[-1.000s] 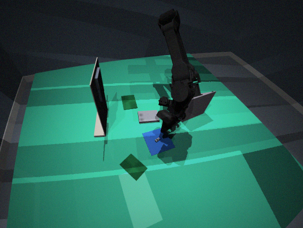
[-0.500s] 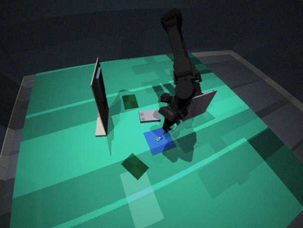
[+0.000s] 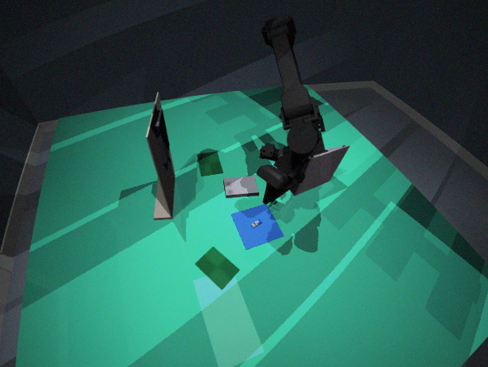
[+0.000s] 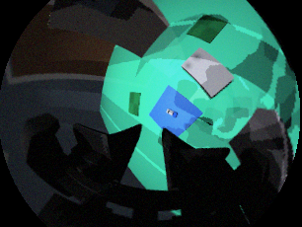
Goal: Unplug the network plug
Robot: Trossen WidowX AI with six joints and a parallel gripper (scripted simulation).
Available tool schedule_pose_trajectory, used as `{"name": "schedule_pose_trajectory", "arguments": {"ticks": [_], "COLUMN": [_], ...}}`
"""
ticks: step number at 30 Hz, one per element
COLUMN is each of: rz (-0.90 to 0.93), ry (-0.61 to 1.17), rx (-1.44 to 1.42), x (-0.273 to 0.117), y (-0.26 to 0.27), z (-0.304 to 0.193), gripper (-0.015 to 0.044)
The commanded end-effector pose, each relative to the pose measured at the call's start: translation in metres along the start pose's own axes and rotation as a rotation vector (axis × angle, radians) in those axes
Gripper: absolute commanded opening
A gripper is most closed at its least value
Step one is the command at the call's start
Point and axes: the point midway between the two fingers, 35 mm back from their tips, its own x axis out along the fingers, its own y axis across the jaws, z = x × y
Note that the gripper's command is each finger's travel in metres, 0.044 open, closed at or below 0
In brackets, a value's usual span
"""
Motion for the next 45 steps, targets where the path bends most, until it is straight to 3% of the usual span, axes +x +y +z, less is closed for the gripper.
{"name": "schedule_pose_trajectory", "arguments": {"ticks": [1,10,43,45], "rz": [0.011,0.004,0.012,0.012], "ry": [-0.004,-0.002,-0.004,-0.004], "rx": [0.010,0.001,0.010,0.010], "x": [-0.006,-0.012,-0.098,-0.098], "y": [0.005,0.008,0.063,0.063], "z": [0.002,0.000,0.003,0.003], "gripper": [0.0156,0.0156,0.0156,0.0209]}}
